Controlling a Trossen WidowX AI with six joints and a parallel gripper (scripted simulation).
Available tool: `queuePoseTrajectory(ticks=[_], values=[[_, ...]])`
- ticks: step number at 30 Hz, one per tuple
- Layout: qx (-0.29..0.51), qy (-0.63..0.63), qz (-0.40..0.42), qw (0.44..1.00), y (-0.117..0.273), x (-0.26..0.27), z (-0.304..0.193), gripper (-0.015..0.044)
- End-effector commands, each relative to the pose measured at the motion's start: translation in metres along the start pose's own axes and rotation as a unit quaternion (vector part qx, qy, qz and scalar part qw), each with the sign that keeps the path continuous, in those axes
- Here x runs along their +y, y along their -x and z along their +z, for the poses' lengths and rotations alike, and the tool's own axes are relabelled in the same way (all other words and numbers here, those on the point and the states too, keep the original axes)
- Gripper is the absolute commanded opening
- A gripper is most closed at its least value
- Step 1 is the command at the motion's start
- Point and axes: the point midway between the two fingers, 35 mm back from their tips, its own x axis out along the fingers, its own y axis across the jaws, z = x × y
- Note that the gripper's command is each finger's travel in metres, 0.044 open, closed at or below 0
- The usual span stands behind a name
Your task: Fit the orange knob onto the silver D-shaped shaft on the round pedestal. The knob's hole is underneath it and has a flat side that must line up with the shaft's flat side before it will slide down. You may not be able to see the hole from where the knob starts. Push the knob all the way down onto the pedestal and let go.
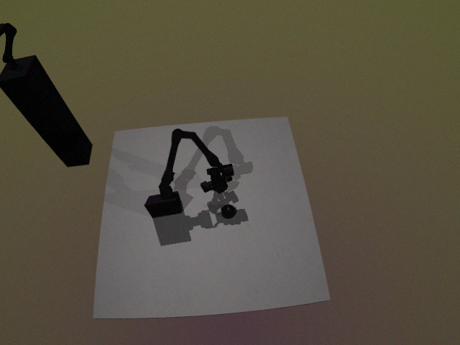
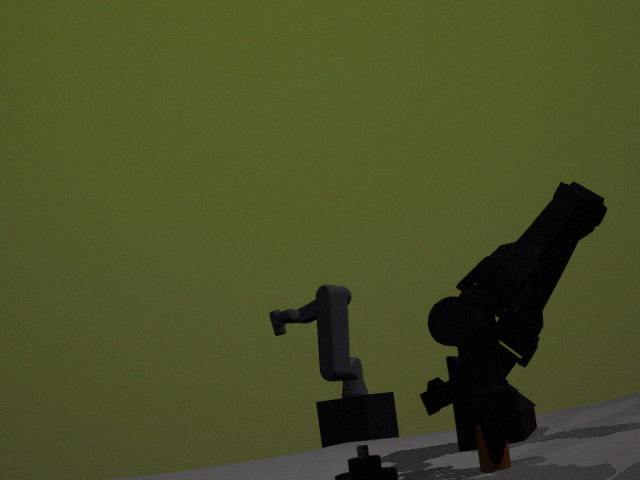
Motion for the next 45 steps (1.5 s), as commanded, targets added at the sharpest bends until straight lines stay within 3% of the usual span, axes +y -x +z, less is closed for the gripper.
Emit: queuePoseTrajectory(ticks=[1,3,18,26,45], values=[[0.000,0.000,0.000,1.000,0.000,0.000,0.000,0.0210],[0.000,0.000,0.000,1.000,0.000,0.000,0.000,0.0240],[0.000,0.000,0.000,1.000,0.000,0.000,0.000,0.0240],[0.000,-0.002,0.000,1.000,0.081,0.000,0.001,0.0440],[-0.001,-0.002,0.000,1.000,0.052,0.001,0.002,0.0440]])
